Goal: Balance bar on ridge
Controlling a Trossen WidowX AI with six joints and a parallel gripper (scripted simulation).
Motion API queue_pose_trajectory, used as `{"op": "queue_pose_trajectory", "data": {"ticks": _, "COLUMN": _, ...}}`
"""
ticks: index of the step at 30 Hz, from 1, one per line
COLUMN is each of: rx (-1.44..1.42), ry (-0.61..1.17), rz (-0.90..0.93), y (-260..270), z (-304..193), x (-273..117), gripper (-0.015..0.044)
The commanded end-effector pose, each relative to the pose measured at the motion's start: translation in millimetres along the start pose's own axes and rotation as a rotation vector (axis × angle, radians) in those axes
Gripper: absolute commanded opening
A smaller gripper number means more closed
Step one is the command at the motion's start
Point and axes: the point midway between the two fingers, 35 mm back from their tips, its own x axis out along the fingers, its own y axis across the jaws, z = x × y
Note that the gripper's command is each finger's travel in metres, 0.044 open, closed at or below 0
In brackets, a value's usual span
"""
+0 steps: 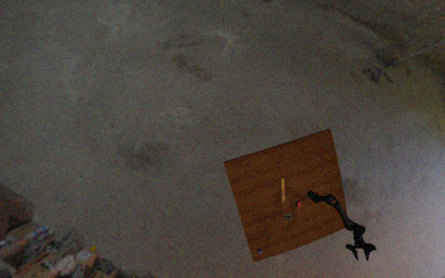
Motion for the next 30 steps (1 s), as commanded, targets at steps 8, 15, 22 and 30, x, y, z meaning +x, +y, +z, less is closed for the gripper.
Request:
{"op": "queue_pose_trajectory", "data": {"ticks": 8, "rx": -0.162, "ry": -0.011, "rz": 0.067, "y": 45.3, "z": 12.1, "x": 19.3, "gripper": 0.0315}}
{"op": "queue_pose_trajectory", "data": {"ticks": 15, "rx": -0.269, "ry": -0.008, "rz": 0.126, "y": 76.5, "z": 9.9, "x": 32.2, "gripper": 0.0315}}
{"op": "queue_pose_trajectory", "data": {"ticks": 22, "rx": -0.369, "ry": -0.001, "rz": 0.197, "y": 109.8, "z": 1.5, "x": 44.1, "gripper": 0.0315}}
{"op": "queue_pose_trajectory", "data": {"ticks": 30, "rx": -0.453, "ry": 0.027, "rz": 0.276, "y": 146.7, "z": -17.8, "x": 55.0, "gripper": 0.0315}}
